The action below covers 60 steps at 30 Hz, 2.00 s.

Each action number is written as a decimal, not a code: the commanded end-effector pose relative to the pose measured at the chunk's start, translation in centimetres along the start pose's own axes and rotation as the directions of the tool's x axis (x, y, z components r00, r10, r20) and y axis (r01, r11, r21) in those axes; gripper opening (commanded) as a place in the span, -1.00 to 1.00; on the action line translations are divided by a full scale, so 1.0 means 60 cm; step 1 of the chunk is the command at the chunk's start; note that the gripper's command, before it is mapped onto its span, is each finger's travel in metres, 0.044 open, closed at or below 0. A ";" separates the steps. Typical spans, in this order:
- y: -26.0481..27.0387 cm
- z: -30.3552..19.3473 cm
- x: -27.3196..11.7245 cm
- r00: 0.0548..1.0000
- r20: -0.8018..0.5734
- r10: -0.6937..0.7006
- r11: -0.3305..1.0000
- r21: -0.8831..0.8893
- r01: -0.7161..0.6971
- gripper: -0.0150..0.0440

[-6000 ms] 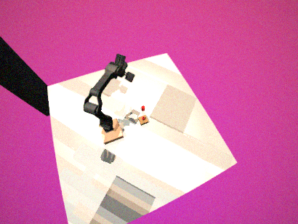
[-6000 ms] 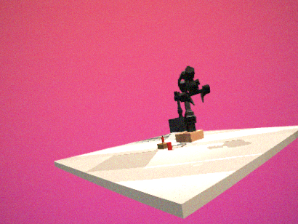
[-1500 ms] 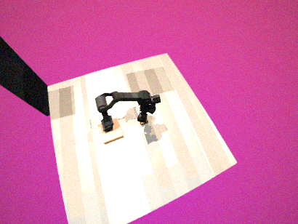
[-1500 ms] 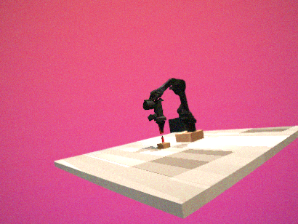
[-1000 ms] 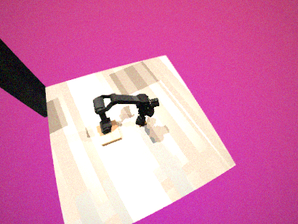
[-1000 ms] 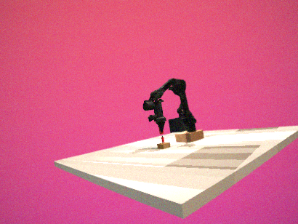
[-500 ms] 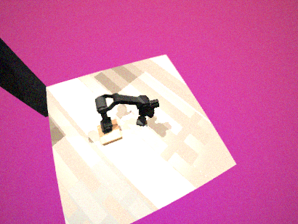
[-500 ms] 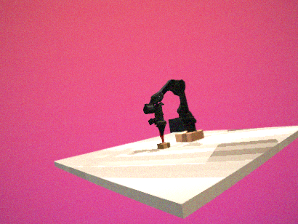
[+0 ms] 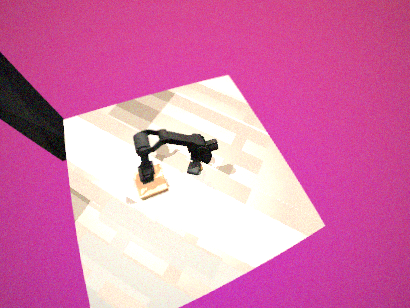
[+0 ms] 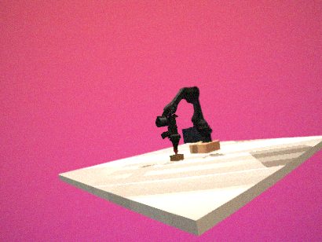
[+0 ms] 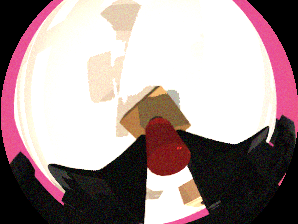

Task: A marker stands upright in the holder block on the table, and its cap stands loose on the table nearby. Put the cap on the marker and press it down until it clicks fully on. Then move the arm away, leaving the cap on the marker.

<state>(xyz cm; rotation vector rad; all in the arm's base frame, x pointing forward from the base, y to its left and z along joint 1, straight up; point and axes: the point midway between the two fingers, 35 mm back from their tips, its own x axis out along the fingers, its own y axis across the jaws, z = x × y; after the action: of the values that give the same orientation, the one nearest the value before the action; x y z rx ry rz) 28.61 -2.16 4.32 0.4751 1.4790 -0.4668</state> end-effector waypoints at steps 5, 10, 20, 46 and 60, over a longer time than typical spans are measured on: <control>-0.001 -0.001 0.006 1.000 -0.003 -0.003 1.000 -0.003 0.003 -0.49; -0.001 -0.001 0.005 1.000 -0.002 -0.003 1.000 0.000 0.003 -0.40; -0.001 -0.001 0.005 1.000 -0.002 -0.003 1.000 0.000 0.003 0.49; 0.000 0.000 -0.106 1.000 -0.002 -0.003 0.852 -0.523 0.001 0.29; 0.000 0.000 -0.104 1.000 -0.002 -0.003 0.822 -0.569 0.001 -0.49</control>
<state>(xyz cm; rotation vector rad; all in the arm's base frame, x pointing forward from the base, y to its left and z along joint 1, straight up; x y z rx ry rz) 28.36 -2.16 10.63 -0.0024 1.5346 -0.0107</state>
